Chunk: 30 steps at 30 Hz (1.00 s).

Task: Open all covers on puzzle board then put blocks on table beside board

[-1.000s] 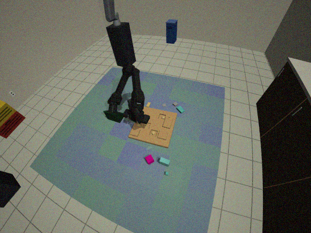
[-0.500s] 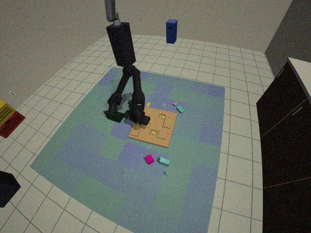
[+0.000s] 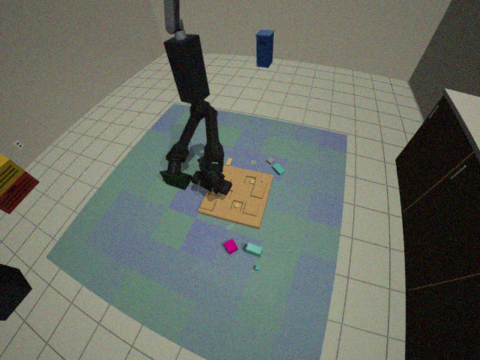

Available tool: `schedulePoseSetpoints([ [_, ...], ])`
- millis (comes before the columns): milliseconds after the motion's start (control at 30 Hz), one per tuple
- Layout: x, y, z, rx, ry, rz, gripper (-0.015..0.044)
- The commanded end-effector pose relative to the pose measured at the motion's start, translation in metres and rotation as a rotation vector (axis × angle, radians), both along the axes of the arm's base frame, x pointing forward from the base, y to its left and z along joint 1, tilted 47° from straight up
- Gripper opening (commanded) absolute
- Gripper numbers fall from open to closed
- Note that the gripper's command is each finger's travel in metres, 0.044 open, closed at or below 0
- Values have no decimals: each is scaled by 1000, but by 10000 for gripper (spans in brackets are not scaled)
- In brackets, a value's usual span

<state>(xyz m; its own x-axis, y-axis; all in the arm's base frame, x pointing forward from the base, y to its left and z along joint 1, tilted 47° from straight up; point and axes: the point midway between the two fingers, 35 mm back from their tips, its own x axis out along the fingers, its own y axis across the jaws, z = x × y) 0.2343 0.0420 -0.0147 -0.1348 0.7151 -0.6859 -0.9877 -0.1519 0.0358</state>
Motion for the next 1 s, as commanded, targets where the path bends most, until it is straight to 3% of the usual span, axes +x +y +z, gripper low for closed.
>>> schedulePoseSetpoints([
  [0,0,1,-1,3,3,-4,144],
  [533,-2,9,-8,3,3,-4,144],
  [967,-1,7,-7,0,-2,0,80],
])
